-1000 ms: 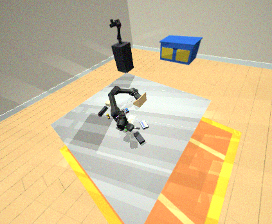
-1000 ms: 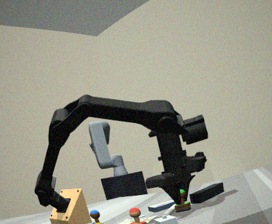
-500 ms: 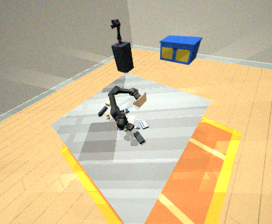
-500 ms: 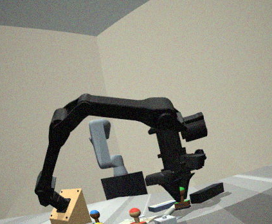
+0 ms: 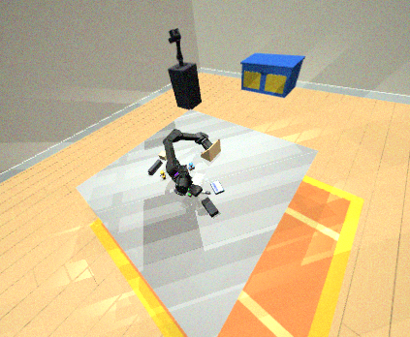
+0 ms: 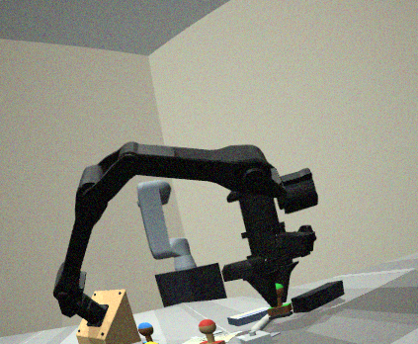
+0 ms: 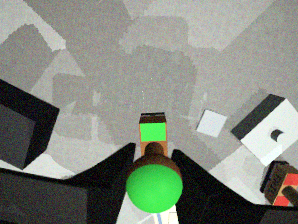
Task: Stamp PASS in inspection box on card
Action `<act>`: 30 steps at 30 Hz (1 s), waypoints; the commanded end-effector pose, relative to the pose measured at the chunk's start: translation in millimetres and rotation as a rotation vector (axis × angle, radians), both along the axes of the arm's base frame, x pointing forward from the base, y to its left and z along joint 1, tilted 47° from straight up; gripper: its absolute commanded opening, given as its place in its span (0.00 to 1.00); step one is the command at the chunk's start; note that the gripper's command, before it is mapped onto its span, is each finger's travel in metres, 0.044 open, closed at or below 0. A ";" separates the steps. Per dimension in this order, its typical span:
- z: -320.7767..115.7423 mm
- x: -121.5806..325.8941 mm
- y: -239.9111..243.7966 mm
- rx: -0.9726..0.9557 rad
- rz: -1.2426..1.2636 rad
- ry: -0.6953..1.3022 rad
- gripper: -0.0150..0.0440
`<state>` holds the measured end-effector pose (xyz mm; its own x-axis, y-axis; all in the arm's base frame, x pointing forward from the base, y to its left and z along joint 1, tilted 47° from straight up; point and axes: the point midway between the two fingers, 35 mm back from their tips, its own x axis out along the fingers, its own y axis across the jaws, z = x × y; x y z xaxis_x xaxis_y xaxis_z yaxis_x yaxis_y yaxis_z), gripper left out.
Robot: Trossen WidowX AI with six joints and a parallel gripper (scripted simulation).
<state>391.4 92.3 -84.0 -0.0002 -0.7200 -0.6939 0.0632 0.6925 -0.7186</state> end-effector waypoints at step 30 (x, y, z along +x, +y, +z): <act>11.3 -0.2 12.4 0.008 -0.005 -0.001 0.25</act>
<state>391.3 103.1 -74.1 -0.0002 -0.7184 -0.6956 0.0630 0.6942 -0.7170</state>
